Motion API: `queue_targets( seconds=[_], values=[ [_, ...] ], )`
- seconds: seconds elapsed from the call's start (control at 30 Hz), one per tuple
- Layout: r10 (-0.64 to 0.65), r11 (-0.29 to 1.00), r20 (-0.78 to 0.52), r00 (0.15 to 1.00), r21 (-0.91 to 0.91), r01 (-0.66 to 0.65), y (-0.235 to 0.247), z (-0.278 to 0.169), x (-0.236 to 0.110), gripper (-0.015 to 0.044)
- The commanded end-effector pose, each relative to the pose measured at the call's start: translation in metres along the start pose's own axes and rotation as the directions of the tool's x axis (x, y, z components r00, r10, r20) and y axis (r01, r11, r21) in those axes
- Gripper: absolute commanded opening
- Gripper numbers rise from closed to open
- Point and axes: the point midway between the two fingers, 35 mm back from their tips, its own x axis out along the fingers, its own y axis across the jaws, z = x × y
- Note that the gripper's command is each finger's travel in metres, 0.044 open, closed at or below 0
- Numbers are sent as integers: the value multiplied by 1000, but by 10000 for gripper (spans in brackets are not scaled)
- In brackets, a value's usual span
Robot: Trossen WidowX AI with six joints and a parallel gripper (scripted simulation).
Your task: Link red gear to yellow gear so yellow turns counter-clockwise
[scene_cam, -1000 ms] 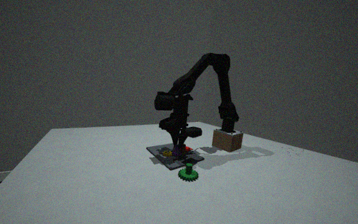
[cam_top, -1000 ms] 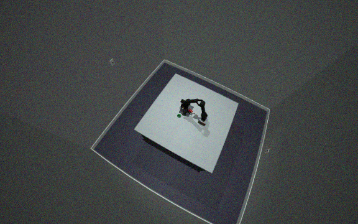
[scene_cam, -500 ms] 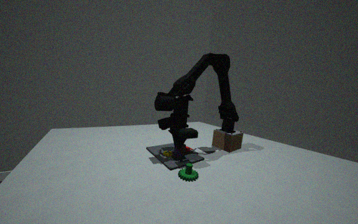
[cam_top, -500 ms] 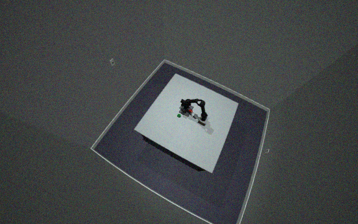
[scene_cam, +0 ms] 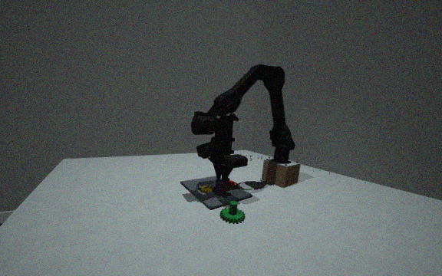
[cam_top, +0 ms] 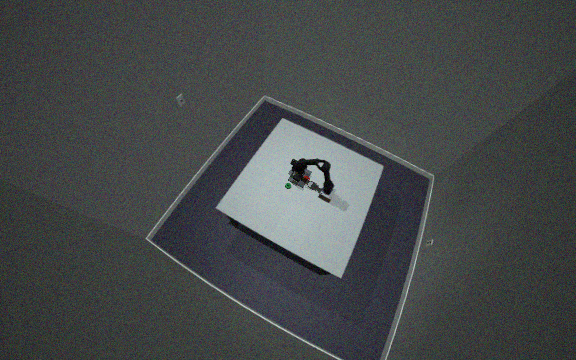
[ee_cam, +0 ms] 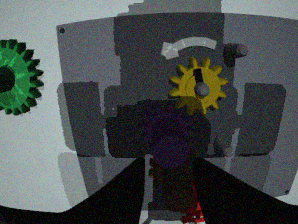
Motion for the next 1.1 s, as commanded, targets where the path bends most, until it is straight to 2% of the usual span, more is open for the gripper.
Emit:
queue_targets(
  seconds=[0.0,0.13,0.17,0.27,0.3,0.5,0.53,1.07],
  values=[
    [-3,997,33,999,-74,5,0,6,-31,140],
    [-3,996,33,999,-93,6,0,5,-38,140],
    [-1,998,25,1000,-70,3,0,4,-33,166],
    [-1,998,25,1000,-70,3,0,0,-75,245],
    [-1,998,25,1000,-70,3,0,-1,-79,271],
    [-1,998,25,1000,-70,3,0,-1,-79,429],
    [-1,998,25,1000,-70,3,0,-1,-79,440],
    [-1,998,25,1000,-70,3,0,-1,-79,440]
  ],
)
